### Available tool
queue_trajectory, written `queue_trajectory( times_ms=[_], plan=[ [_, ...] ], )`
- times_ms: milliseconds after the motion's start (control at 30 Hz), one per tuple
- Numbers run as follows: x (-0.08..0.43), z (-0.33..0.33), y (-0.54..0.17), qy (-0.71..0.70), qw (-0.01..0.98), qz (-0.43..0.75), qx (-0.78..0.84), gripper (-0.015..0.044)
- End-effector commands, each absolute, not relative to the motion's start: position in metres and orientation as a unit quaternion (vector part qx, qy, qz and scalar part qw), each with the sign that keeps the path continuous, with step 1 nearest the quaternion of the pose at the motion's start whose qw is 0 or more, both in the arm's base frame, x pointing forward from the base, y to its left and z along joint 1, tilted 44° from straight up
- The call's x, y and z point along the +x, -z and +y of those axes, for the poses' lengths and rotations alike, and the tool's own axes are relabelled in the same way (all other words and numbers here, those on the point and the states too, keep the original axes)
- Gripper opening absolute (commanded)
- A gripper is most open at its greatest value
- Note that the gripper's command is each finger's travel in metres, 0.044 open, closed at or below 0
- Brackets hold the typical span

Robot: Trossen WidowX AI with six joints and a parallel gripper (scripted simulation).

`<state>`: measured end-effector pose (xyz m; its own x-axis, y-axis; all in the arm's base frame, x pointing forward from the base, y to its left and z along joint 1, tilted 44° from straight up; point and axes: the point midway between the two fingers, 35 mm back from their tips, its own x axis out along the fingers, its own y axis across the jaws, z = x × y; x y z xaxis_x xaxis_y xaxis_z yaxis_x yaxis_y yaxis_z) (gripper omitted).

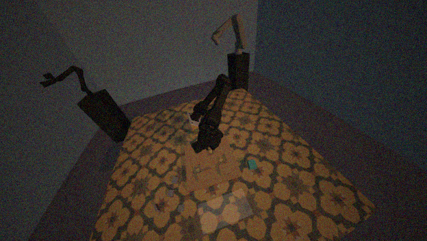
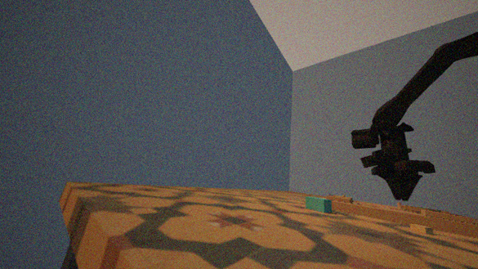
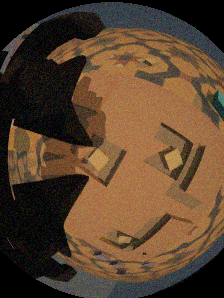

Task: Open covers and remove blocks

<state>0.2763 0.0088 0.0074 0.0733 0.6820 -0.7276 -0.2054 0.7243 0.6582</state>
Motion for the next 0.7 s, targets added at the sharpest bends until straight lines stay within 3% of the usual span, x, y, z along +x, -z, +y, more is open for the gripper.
queue_trajectory(
  times_ms=[0,667],
  plan=[
    [0.2754,0.0096,-0.007,-0.299,0.699,0.612,0.218,0.0144],
    [0.2756,0.0096,-0.0071,-0.205,0.659,0.649,0.319,0.0144]
  ],
)
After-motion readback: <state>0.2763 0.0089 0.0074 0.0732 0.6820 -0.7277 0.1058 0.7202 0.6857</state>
